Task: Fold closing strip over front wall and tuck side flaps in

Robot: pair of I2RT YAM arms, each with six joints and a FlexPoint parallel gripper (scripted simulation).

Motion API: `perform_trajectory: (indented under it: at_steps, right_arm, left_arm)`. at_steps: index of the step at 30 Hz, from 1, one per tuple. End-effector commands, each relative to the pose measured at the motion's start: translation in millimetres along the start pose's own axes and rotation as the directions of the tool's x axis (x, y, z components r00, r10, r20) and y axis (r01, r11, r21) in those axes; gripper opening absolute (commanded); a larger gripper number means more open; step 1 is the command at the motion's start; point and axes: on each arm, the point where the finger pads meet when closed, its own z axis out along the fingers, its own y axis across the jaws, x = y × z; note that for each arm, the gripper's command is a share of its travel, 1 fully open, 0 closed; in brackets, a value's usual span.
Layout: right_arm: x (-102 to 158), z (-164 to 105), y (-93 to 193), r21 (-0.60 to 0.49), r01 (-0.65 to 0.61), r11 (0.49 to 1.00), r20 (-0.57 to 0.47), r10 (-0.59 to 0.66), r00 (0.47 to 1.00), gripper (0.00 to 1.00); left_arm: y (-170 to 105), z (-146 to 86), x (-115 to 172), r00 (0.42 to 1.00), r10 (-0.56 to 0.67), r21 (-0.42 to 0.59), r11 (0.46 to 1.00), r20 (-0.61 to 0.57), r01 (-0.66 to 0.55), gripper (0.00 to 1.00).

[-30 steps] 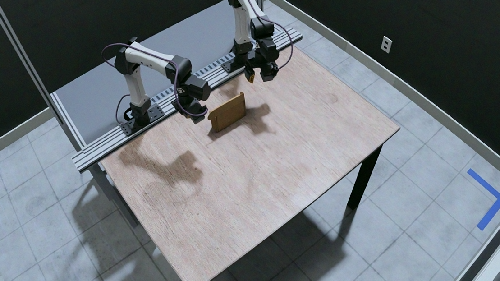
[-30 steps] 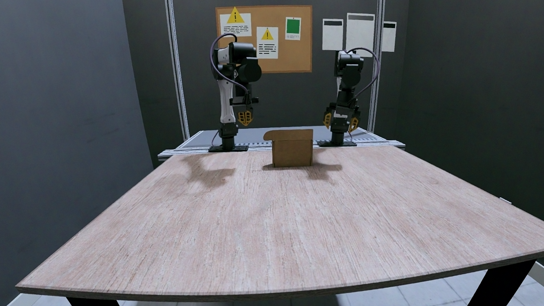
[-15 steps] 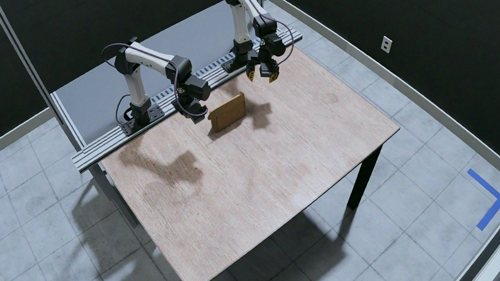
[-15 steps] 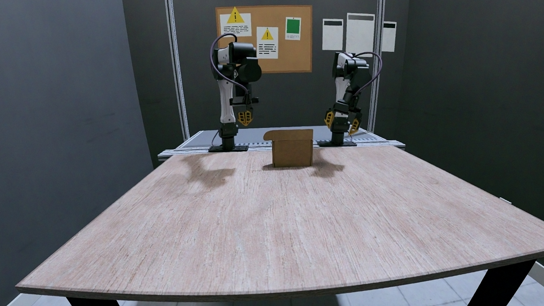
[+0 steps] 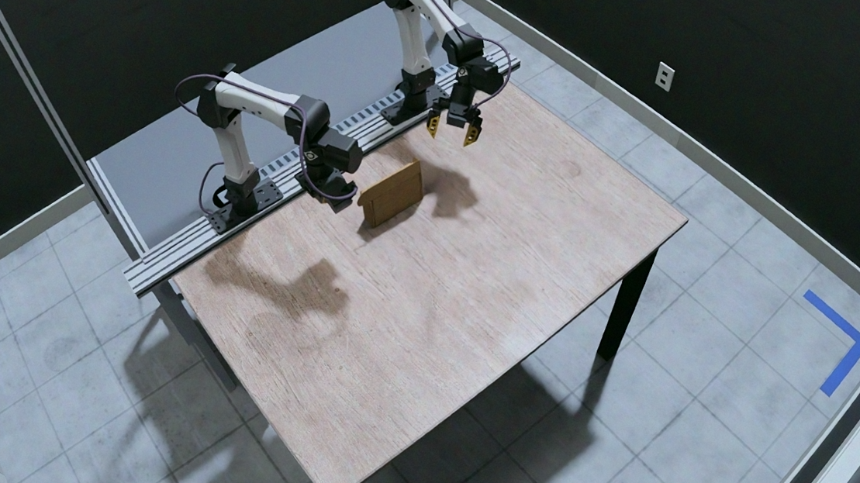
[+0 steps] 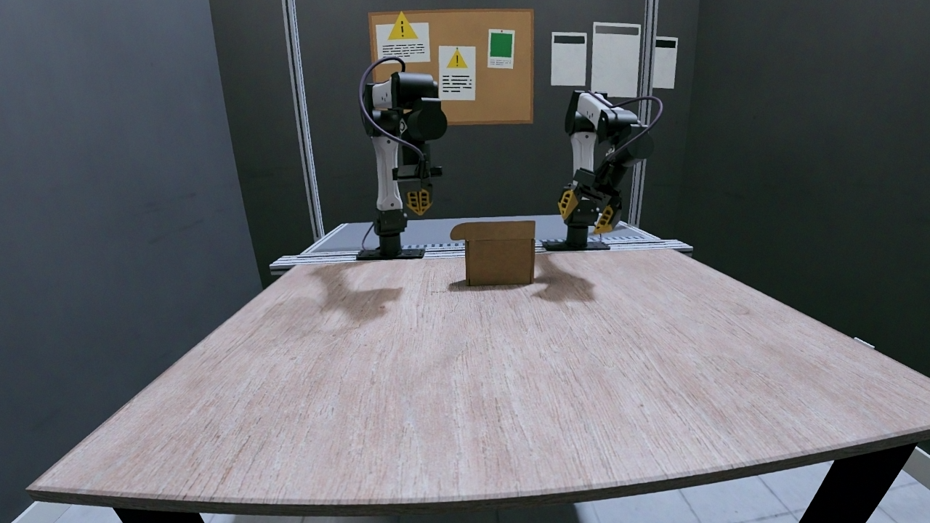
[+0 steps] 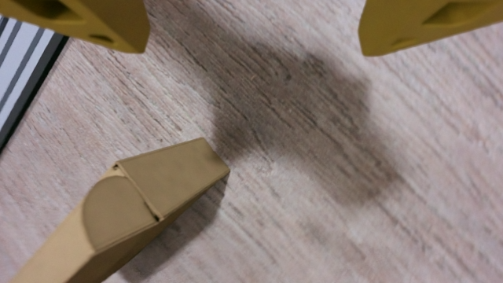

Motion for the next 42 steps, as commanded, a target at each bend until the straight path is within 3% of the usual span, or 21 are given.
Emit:
perform_trajectory:
  at_steps: [1,11,14,19,34,36,42]
  right_arm:
    - [0,-3,-1,0.001,-0.004,1.000,0.006,0.004,1.000,0.00]
    - [0,-3,-1,0.001,-0.004,1.000,0.006,0.004,1.000,0.00]
    - [0,-3,-1,0.001,-0.004,1.000,0.006,0.004,1.000,0.00]
    - [0,-3,-1,0.001,-0.004,1.000,0.006,0.004,1.000,0.00]
    - [0,-3,-1,0.001,-0.004,1.000,0.006,0.004,1.000,0.00]
    - [0,-3,-1,0.001,-0.004,1.000,0.006,0.004,1.000,0.00]
    - [0,-3,-1,0.001,-0.004,1.000,0.006,0.004,1.000,0.00]
  left_arm:
    - [-4,5,-5,0.995,0.084,0.068,0.994,0.059,-0.087,0.80]
    - [-8,4,-1,0.965,0.192,0.166,0.961,0.180,-0.222,0.80]
    - [-4,-5,-15,0.938,0.251,0.157,0.943,0.240,-0.293,0.80]
    - [-3,-5,-16,0.917,0.285,0.171,0.925,0.279,-0.340,0.80]
    - [-3,-3,-13,0.772,0.427,0.229,0.786,0.471,-0.575,0.80]
    - [-3,-3,-13,0.772,0.427,0.229,0.786,0.471,-0.575,0.80]
    - [-4,-2,-13,0.694,0.477,0.246,0.698,0.539,-0.672,0.80]
